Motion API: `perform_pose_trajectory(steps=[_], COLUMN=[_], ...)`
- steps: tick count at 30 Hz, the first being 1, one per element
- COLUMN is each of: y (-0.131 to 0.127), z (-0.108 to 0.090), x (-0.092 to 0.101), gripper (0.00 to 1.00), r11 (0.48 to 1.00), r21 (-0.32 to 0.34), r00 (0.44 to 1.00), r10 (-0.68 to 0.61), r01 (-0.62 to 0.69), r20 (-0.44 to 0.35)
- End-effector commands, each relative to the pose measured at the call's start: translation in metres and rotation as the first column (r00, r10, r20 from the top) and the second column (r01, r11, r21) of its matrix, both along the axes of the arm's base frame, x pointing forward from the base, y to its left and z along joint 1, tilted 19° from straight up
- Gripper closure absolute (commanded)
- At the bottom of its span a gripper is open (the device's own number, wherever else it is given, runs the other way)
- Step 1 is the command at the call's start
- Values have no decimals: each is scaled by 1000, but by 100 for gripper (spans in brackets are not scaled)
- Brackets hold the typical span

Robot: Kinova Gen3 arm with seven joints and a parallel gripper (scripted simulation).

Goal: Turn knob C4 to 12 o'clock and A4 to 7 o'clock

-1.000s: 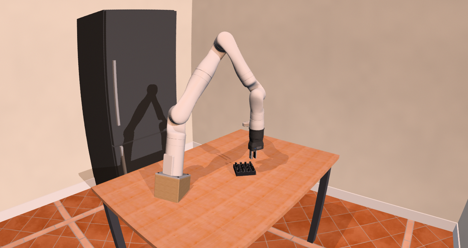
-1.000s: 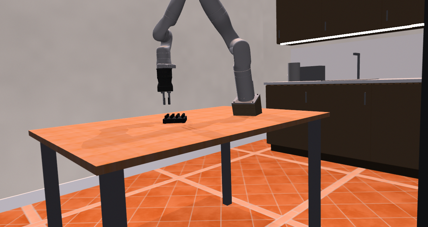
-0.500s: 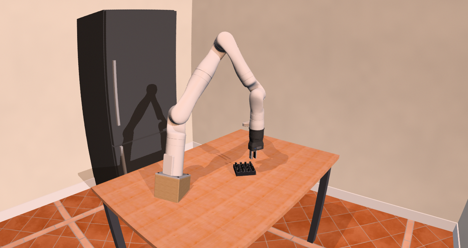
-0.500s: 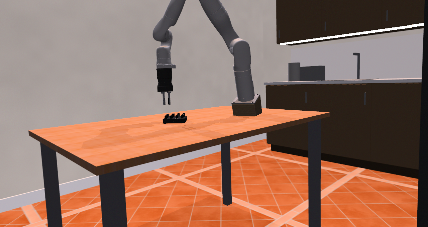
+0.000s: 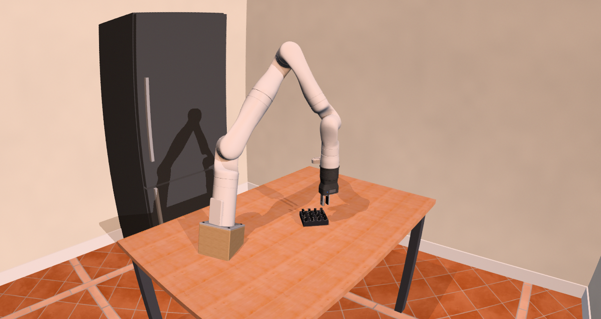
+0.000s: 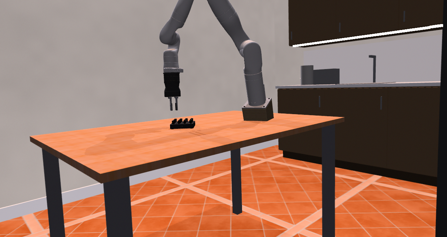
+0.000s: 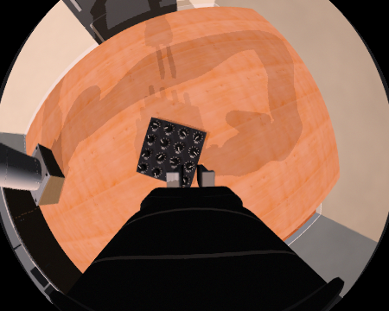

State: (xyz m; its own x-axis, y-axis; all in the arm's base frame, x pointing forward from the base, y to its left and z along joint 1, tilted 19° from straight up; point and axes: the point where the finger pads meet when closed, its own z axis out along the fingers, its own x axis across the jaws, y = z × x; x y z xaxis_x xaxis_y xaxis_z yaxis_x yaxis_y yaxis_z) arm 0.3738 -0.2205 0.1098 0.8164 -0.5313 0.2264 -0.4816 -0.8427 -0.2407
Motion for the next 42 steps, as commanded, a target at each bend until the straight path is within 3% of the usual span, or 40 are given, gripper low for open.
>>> perform_pose_trajectory(steps=[1,22,42], y=[1,4,5], z=[-3,-26,-35], x=[0,9,12], gripper=[54,54,54], r11=[1000,1000,1000], r21=[2,2,2], r00=[1000,1000,1000], r10=[0,0,0], r01=[0,0,0], r20=[-2,-2,-2])
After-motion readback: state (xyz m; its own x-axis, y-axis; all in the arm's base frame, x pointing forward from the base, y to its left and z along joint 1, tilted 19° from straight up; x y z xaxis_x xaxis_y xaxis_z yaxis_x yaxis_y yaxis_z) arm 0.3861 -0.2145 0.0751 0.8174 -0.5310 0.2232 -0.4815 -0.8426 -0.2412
